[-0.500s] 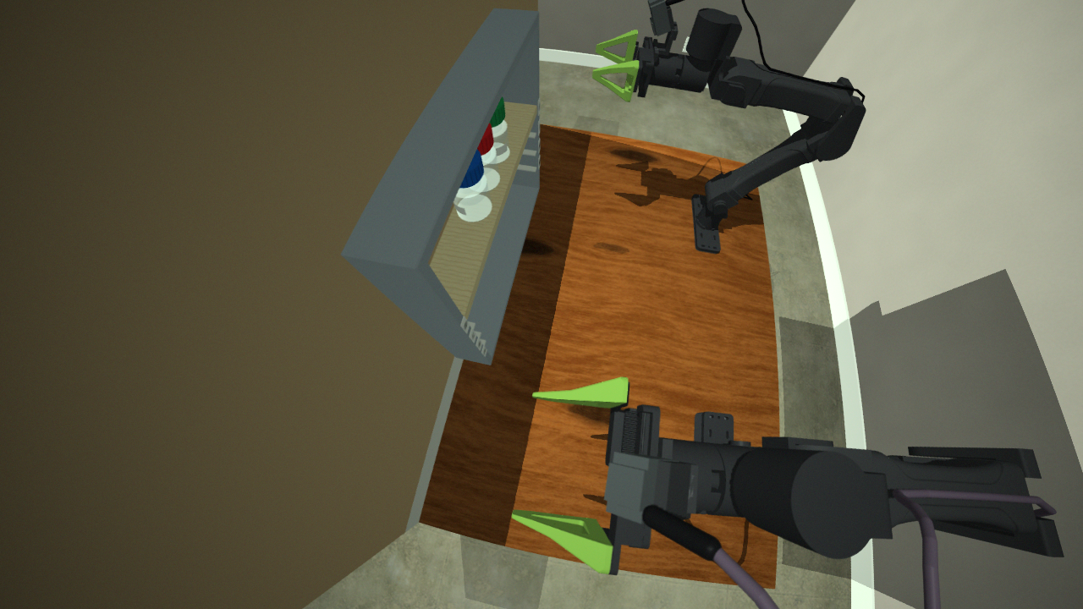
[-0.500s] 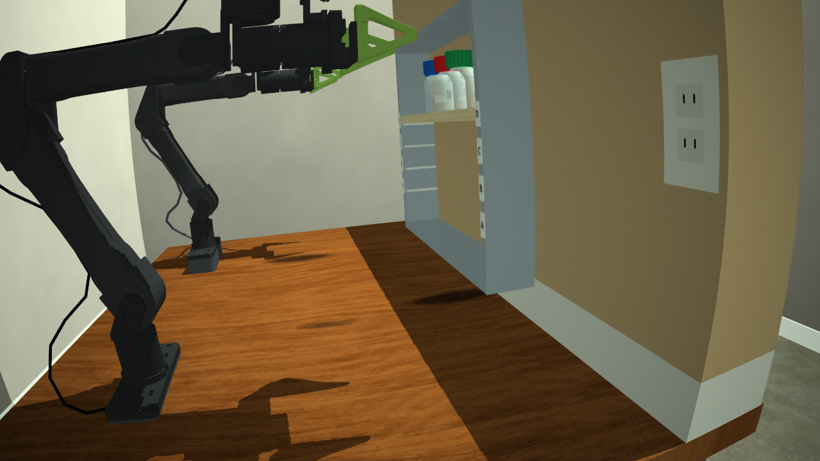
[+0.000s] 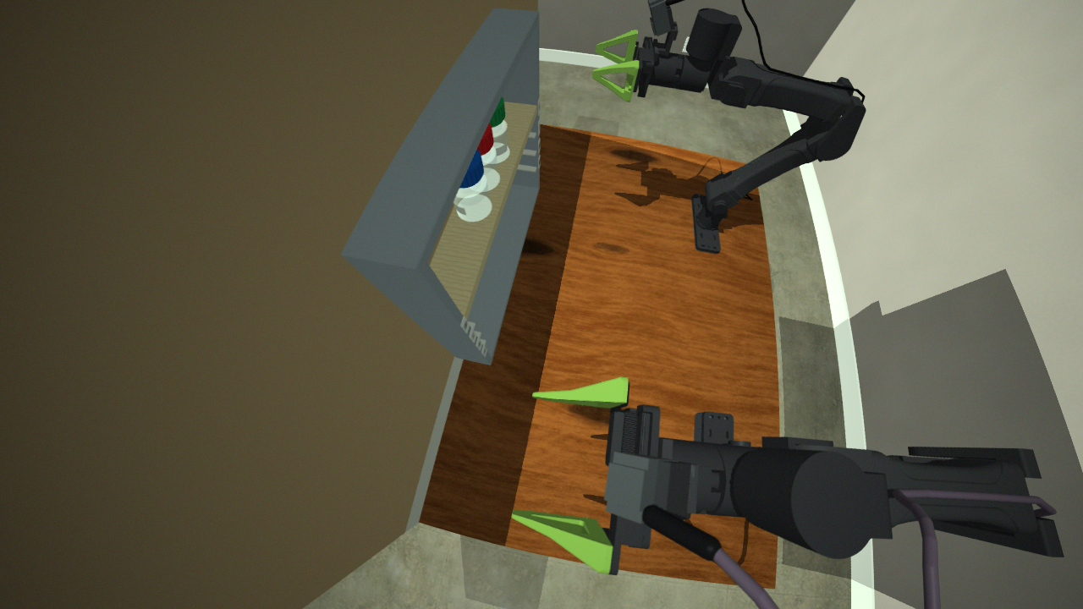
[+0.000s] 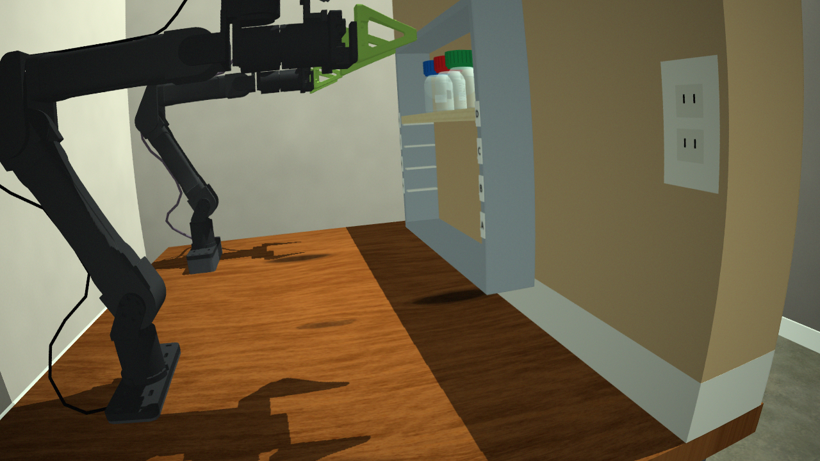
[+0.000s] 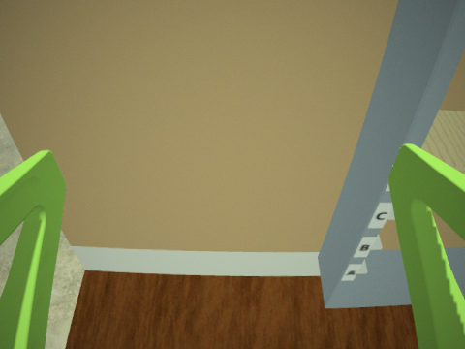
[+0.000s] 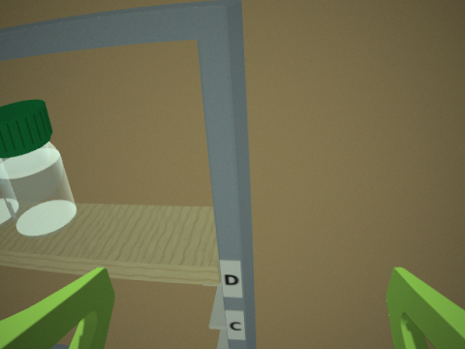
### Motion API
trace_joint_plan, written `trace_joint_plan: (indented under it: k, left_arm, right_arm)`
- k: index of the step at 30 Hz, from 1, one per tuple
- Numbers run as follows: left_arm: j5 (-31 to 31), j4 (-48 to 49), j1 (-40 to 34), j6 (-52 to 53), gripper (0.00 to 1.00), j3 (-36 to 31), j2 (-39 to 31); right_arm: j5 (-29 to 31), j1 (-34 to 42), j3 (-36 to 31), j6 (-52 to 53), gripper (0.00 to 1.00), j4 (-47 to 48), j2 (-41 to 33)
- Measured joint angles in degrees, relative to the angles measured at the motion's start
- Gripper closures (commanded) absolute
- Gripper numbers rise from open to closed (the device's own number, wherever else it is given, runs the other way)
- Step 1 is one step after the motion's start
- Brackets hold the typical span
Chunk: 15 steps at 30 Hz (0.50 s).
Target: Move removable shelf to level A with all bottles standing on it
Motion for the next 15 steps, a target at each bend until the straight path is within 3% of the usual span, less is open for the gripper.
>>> trace_joint_plan:
  k: [15]
  left_arm:
    - [-2.4,1.2,-3.1,4.2,0.0,-4.4,0.0]
  right_arm:
    - [1.2,1.4,-3.7,-4.6,0.0,0.1,0.0]
